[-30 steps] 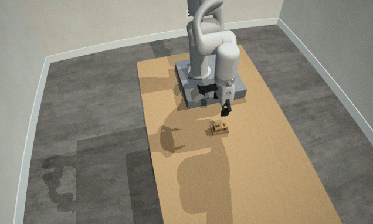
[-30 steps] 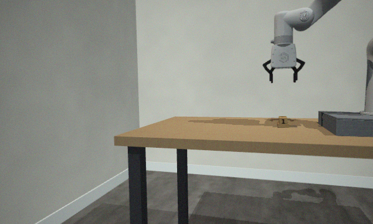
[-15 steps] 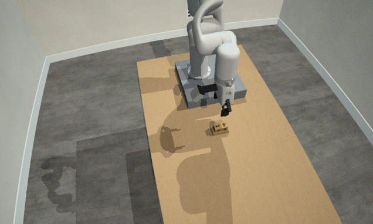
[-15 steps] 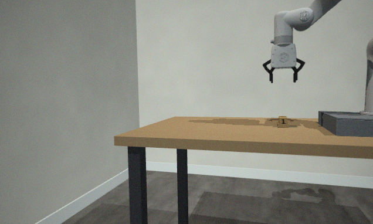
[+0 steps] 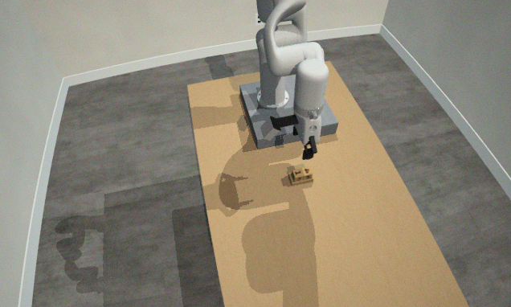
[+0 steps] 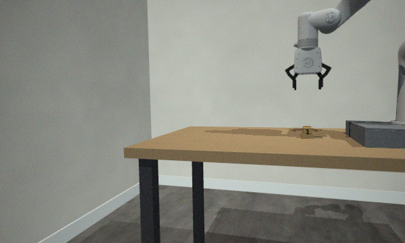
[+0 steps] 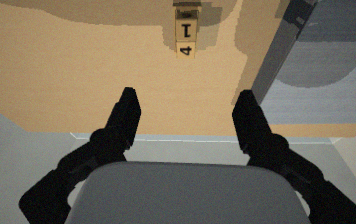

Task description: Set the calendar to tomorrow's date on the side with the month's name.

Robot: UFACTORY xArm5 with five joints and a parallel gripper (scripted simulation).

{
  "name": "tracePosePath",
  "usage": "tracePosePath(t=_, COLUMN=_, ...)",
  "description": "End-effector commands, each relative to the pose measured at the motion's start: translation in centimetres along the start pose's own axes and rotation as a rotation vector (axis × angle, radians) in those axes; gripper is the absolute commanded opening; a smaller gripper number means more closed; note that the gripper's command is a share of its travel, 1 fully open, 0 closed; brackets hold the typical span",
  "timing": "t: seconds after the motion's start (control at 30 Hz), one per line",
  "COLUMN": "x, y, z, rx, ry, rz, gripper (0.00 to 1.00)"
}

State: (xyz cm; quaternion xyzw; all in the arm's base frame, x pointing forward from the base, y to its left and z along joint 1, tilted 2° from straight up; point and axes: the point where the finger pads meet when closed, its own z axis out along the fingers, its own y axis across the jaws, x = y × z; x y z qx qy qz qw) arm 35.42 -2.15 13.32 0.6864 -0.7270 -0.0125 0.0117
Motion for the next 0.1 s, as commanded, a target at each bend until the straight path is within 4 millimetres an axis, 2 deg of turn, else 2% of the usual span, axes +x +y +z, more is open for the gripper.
tracePosePath(t=0.0, x=0.00, y=-0.11, z=-0.12, rx=0.004, ry=0.000, rz=0.000, gripper=1.00)
tracePosePath(t=0.07, x=0.00, y=-0.11, z=-0.12, rx=0.004, ry=0.000, rz=0.000, gripper=1.00)
